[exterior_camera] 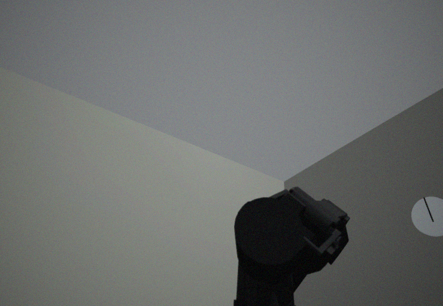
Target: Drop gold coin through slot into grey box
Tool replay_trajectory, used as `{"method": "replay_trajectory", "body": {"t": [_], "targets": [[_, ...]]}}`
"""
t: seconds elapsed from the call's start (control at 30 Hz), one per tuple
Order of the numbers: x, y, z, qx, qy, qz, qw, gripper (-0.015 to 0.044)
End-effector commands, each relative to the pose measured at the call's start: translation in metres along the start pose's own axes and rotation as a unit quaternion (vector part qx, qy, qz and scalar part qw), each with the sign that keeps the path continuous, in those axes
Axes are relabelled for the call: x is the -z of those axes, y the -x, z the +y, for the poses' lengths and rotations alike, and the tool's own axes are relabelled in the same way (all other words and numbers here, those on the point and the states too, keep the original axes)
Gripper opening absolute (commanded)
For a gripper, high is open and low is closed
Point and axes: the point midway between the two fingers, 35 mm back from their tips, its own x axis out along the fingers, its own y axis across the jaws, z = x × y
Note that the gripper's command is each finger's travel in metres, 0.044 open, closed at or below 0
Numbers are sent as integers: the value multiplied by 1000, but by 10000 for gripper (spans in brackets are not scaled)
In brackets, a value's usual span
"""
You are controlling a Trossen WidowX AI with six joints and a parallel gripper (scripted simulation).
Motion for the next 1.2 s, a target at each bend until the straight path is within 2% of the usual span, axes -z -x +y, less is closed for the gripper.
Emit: {"method": "replay_trajectory", "body": {"t": [0.0,1.03,1.17], "targets": [[1,-8,0,-2,-4,-3,1000,161],[0,-55,1,-3,-4,-4,1000,161],[0,-55,1,-3,-4,-4,1000,56]]}}
